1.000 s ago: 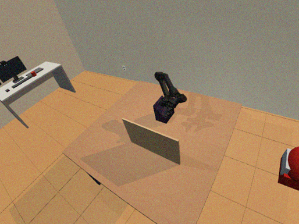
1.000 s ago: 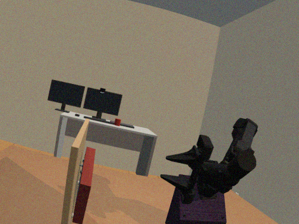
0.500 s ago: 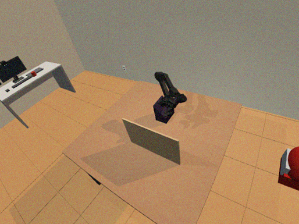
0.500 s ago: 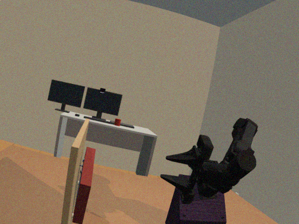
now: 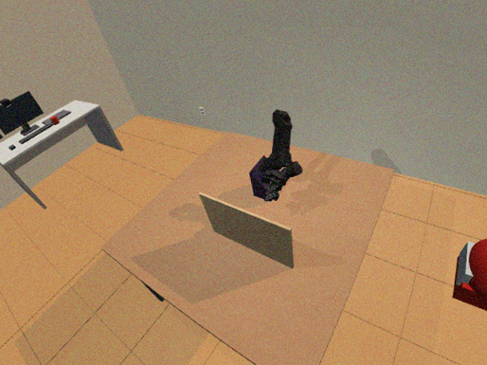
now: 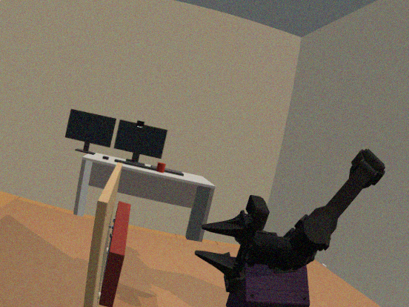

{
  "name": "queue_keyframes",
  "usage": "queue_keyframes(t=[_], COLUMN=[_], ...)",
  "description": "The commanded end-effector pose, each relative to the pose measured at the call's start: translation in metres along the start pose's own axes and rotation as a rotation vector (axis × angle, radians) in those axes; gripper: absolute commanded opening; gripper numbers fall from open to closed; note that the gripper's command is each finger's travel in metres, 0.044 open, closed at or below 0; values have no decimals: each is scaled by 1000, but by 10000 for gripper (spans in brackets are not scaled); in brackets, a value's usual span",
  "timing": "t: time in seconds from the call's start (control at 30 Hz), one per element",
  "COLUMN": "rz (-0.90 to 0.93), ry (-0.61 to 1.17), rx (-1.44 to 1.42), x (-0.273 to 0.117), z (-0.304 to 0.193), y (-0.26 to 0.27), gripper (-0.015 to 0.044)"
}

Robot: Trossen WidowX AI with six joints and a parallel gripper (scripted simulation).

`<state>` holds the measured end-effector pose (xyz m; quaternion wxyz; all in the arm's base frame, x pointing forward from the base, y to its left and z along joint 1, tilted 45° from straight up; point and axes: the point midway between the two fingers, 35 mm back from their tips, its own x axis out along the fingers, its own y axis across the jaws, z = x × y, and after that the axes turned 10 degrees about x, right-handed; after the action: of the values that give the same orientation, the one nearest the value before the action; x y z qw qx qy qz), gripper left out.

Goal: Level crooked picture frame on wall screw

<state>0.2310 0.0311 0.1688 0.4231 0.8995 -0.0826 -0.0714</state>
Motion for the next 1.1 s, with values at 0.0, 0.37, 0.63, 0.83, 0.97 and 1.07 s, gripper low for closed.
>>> queue_keyframes(t=[0.0,0.37,0.63,0.83,0.97,1.07], rz=[-1,16,17,22,27,28], ry=[8,27,33,49,61,63], rx=[2,15,12,2,-7,-9], x=[14,23,36,73,98,103], z=[4,8,3,-2,2,4], y=[-10,-15,-13,-12,-13,-13], gripper=[260,260,260,260,260,260])
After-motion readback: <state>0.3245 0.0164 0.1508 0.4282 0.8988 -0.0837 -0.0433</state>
